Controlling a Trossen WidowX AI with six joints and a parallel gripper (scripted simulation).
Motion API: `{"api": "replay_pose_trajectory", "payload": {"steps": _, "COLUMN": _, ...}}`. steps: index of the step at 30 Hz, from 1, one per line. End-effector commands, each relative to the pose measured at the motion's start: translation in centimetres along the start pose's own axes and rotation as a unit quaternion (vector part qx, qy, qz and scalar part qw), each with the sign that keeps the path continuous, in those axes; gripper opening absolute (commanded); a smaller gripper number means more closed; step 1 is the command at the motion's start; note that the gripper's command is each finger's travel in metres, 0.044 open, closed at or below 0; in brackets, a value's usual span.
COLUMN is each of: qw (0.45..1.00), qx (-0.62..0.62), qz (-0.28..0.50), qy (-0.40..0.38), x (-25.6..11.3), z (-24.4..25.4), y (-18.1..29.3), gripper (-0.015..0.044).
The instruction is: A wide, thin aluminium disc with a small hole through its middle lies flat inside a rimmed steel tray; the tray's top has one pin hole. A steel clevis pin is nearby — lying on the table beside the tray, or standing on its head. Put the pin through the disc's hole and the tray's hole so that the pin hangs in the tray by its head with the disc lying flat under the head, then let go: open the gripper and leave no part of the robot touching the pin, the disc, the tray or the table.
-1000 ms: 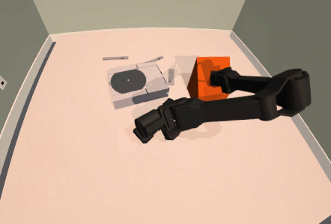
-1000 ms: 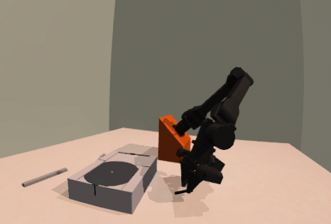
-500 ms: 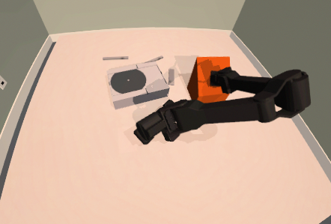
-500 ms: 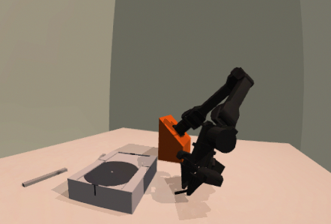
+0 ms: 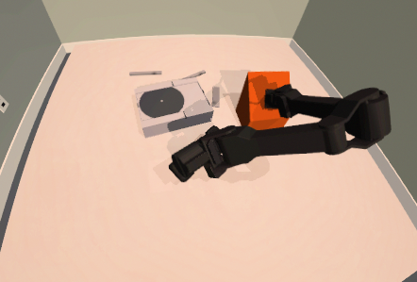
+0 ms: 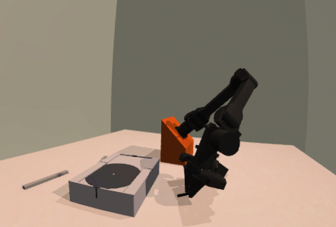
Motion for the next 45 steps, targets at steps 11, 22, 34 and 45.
{"api": "replay_pose_trajectory", "payload": {"steps": 11, "qw": 1.0, "qx": 0.002, "qz": 0.001, "qy": -0.001, "x": 0.0, "z": 0.0, "y": 0.0, "gripper": 0.0}}
{"api": "replay_pose_trajectory", "payload": {"steps": 22, "qw": 1.0, "qx": 0.0, "qz": 0.001, "qy": -0.001, "x": -2.3, "z": 0.2, "y": 0.9, "gripper": 0.0}}
{"api": "replay_pose_trajectory", "payload": {"steps": 34, "qw": 1.0, "qx": 0.0, "qz": 0.002, "qy": -0.001, "x": -5.3, "z": 0.5, "y": 2.1, "gripper": 0.0}}
{"api": "replay_pose_trajectory", "payload": {"steps": 45, "qw": 0.999, "qx": 0.044, "qz": -0.002, "qy": -0.008, "x": -5.7, "z": 0.7, "y": 2.9, "gripper": 0.0}}
Point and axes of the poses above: the point midway between the two fingers, 35 mm back from their tips, its own x axis out along the fingers, its own z axis across the jaws, y = z × x, the point moved 5 cm from there along -x, back along the fingers, and after that the axes turned 15 degrees about -x, right-handed, at the moved point
